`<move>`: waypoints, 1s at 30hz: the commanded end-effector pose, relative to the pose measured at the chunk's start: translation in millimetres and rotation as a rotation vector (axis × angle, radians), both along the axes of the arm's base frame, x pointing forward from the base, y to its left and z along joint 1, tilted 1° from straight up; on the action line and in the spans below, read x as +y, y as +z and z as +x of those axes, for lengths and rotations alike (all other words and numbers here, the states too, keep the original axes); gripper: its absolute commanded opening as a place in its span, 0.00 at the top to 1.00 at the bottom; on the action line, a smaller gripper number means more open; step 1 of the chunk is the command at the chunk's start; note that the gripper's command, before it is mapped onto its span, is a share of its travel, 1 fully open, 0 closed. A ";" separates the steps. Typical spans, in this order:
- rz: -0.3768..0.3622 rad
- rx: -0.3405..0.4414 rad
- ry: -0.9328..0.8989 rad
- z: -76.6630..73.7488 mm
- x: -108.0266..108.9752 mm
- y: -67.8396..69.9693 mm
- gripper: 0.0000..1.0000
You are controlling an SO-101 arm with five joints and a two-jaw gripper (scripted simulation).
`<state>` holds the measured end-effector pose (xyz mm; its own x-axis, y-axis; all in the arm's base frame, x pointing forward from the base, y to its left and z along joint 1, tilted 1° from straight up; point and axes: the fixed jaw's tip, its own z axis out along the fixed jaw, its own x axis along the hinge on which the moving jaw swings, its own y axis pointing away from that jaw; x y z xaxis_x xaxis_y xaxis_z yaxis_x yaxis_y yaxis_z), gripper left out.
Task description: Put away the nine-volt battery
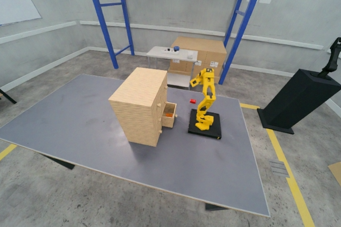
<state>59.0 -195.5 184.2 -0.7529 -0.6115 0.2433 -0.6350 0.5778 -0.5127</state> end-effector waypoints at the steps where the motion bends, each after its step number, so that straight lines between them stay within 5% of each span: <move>1: 0.001 0.070 0.091 -0.8 -6.7 -2.9 0.70; 30: 0.070 0.461 0.771 4.5 -34.9 -41.0 0.70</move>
